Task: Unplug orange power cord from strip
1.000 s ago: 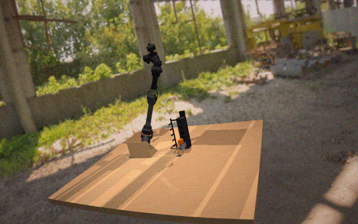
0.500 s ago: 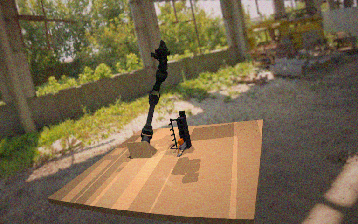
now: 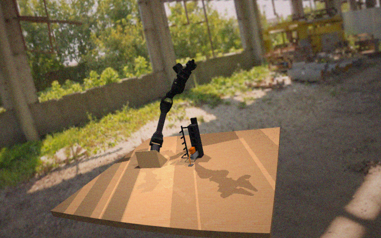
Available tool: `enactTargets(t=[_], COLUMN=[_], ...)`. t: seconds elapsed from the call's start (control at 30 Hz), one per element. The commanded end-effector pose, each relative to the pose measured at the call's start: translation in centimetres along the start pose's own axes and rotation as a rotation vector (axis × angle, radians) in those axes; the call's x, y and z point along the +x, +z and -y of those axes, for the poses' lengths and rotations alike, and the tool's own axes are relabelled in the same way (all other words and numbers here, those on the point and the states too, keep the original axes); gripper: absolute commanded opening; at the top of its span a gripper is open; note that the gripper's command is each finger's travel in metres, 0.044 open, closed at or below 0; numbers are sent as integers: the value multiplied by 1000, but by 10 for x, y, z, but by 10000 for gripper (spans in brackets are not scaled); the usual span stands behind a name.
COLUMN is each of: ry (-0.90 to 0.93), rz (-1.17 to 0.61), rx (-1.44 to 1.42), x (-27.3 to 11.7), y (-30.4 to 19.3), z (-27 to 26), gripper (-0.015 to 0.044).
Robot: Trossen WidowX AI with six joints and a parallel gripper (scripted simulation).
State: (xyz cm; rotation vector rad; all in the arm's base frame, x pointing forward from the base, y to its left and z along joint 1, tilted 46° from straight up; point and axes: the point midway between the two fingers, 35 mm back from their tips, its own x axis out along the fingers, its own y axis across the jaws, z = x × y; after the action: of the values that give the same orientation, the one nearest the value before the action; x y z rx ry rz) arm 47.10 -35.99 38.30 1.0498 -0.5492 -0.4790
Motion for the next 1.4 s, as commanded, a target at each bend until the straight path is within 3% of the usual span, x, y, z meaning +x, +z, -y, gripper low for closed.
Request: enactTargets(t=[0.0,0.3,0.67,1.13,1.37], ry=[-177,-504,-942,-1634,-1669], rz=[-215,-603,-1068,-1542,-1556], rx=[-9,16,108,354,369], x=[-13,-80,-223,-436,-444], y=[-61,-161,-246,-266,-265], z=[50,132,196,189,186], gripper=[160,160,160,160,160])
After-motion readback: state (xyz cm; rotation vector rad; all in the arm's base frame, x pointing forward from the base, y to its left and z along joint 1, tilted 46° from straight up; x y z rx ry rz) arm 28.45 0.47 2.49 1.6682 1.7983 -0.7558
